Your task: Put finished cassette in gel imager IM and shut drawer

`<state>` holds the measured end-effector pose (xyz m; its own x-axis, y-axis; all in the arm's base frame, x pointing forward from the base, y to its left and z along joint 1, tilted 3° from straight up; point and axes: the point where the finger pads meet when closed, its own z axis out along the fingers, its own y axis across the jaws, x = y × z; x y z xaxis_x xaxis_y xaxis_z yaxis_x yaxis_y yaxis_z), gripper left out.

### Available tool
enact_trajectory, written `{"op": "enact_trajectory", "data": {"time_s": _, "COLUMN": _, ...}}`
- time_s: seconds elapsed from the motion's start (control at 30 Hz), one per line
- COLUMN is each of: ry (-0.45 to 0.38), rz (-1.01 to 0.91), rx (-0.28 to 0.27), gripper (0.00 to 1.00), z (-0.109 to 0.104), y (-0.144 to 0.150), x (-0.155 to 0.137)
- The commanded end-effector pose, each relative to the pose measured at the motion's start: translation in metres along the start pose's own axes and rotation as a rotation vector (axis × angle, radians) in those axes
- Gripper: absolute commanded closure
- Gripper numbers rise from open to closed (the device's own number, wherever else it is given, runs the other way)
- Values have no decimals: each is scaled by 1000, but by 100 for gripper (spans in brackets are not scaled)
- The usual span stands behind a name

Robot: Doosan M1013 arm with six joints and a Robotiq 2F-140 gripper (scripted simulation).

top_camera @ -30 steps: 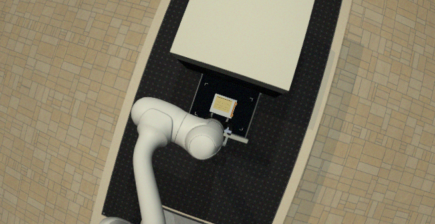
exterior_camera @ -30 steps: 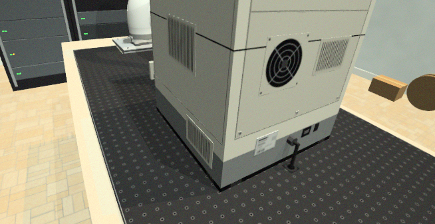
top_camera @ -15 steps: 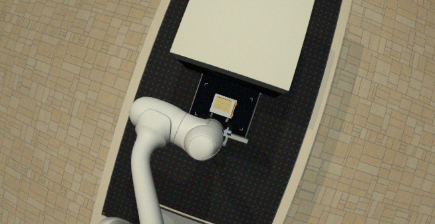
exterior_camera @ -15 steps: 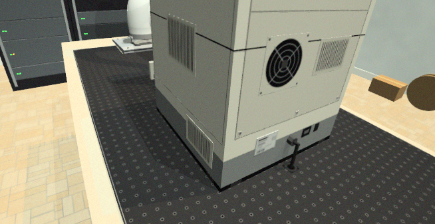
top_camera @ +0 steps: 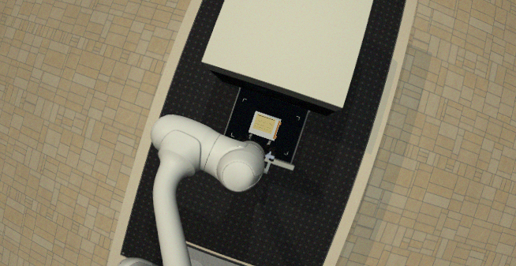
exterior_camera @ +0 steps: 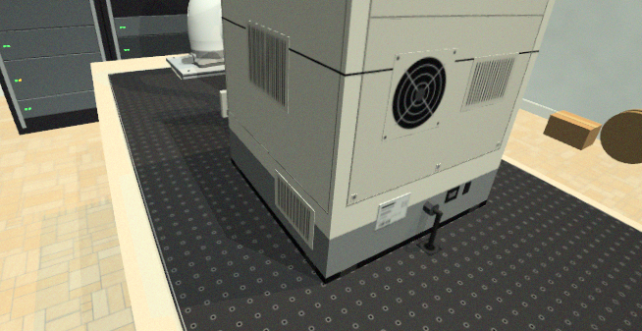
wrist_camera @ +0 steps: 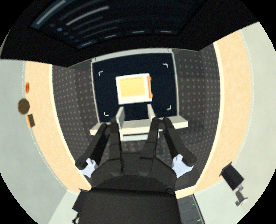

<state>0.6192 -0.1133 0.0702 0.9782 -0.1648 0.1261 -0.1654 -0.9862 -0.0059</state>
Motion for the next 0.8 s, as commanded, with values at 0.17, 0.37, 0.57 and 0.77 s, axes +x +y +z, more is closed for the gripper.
{"op": "enact_trajectory", "data": {"time_s": 0.17, "ry": 0, "rz": 0, "rx": 0, "gripper": 54, "z": -10, "y": 0, "x": 2}}
{"op": "enact_trajectory", "data": {"time_s": 0.37, "ry": 0, "rz": 0, "rx": 0, "gripper": 54, "z": -15, "y": 0, "x": 3}}
{"op": "enact_trajectory", "data": {"time_s": 0.57, "ry": 0, "rz": 0, "rx": 0, "gripper": 54, "z": -23, "y": 0, "x": 4}}
{"op": "enact_trajectory", "data": {"time_s": 0.77, "ry": 0, "rz": 0, "rx": 0, "gripper": 54, "z": -31, "y": 0, "x": 5}}
